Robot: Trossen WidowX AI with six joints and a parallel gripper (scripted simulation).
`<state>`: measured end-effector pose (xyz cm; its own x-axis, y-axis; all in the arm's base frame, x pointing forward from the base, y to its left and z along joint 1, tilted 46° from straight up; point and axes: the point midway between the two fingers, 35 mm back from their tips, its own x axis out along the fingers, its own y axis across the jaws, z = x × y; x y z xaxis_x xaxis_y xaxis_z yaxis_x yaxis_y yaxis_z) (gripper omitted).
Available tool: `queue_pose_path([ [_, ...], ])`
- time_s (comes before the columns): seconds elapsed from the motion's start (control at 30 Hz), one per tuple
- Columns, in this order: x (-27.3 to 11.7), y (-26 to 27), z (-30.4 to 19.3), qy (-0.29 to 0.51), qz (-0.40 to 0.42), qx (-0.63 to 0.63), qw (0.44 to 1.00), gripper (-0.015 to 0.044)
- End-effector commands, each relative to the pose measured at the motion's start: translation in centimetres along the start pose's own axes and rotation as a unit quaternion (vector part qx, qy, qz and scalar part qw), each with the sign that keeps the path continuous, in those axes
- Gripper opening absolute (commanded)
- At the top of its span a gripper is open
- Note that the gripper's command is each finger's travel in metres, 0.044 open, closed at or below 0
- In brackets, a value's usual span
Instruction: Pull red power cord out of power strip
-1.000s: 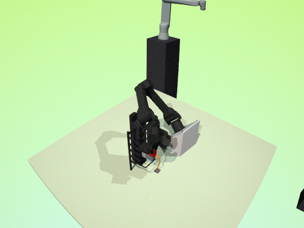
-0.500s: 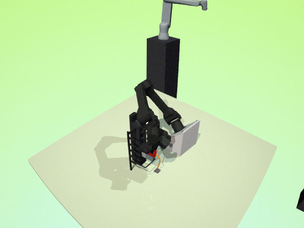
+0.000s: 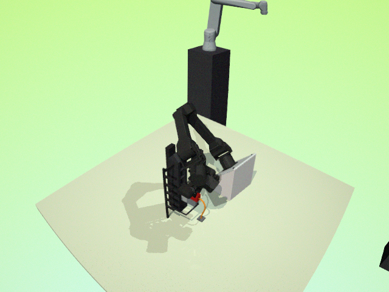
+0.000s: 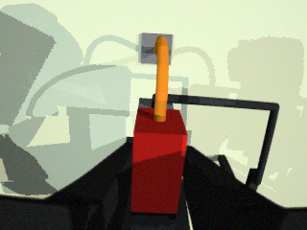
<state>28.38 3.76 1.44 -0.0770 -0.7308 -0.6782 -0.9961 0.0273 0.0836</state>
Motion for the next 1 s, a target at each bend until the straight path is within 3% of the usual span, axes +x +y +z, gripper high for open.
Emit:
queue_pose_path([
  [0.0, -0.6, 0.0, 2.5, -0.023, -0.004, -0.004, 1.000, 0.0000],
  [0.33, -0.9, 0.1, 4.1, -0.023, -0.004, -0.005, 1.000, 0.0000],
  [0.87, -0.7, -0.1, 4.1, -0.021, -0.005, -0.005, 1.000, 0.0420],
  [0.97, -1.4, -0.1, 7.1, -0.022, -0.005, -0.005, 1.000, 0.0440],
])
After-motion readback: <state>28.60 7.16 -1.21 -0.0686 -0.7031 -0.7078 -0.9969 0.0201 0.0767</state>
